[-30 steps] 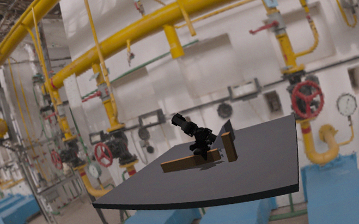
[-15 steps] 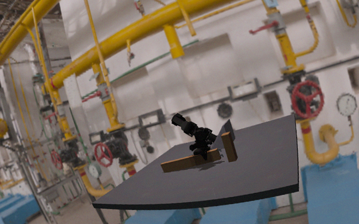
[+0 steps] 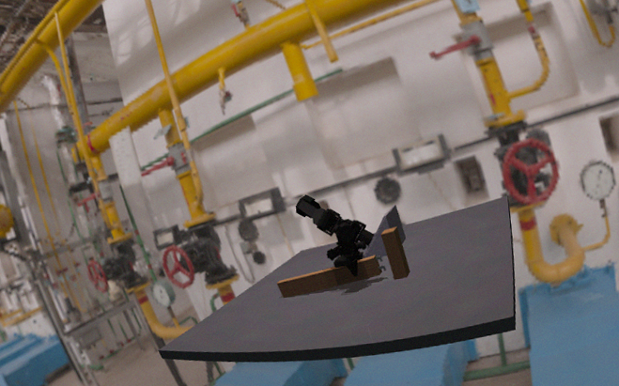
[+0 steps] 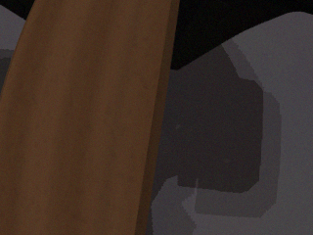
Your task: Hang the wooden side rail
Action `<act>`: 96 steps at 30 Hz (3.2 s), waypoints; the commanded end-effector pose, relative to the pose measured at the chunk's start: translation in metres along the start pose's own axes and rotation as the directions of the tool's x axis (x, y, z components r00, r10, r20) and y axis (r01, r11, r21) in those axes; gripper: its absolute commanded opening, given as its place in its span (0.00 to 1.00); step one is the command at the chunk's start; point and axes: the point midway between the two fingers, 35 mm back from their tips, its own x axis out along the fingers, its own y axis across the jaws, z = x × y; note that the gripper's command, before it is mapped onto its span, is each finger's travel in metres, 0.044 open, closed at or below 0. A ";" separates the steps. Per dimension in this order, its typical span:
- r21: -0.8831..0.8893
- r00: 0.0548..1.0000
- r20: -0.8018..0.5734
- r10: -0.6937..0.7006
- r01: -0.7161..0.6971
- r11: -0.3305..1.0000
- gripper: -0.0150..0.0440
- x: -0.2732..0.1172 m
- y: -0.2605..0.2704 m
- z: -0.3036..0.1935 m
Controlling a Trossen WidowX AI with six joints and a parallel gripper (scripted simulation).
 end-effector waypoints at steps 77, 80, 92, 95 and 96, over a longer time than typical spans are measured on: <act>0.001 1.000 -0.006 0.011 -0.011 1.000 0.25 -0.005 0.002 -0.011; 0.001 1.000 -0.006 0.011 -0.011 1.000 0.25 -0.006 0.002 -0.011; 0.001 1.000 -0.006 0.011 -0.011 1.000 0.25 -0.005 0.000 -0.013; 0.001 1.000 -0.006 0.011 -0.011 1.000 0.25 -0.004 0.000 -0.013; 0.001 1.000 -0.006 0.011 -0.011 1.000 0.25 -0.004 0.000 -0.013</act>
